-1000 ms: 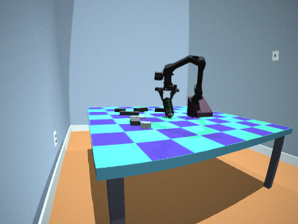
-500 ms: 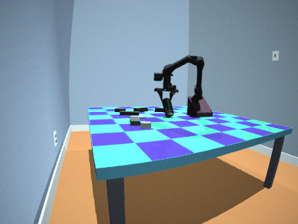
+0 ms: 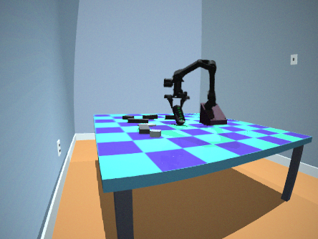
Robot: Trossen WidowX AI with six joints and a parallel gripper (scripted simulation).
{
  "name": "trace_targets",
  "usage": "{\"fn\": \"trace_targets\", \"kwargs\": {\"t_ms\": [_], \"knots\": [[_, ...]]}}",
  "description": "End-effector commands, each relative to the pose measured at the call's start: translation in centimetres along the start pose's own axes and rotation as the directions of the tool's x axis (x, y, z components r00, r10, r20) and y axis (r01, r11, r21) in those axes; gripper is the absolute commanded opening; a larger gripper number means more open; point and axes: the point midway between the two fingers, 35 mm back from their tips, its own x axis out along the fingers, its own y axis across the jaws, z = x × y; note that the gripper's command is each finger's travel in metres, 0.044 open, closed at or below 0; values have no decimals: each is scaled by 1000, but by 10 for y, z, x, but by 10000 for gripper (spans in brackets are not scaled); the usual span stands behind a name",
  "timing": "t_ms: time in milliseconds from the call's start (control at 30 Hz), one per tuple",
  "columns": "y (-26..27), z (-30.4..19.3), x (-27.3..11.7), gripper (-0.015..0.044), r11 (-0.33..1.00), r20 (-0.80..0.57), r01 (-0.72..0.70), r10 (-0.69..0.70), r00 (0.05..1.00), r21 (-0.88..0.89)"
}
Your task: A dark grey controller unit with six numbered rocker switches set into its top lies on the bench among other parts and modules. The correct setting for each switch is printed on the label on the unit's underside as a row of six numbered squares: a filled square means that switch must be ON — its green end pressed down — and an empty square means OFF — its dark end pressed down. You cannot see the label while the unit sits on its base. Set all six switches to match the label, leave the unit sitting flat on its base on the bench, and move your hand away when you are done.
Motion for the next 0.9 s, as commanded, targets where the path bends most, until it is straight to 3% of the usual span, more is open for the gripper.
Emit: {"fn": "trace_targets", "kwargs": {"t_ms": [0, 867], "knots": [[1, -4, 2, 338, 1000, -6, -5, 5, 1000, -4], [1, -21, 13, 338, 1000, -6, -4, 4, 1000, -4]]}}
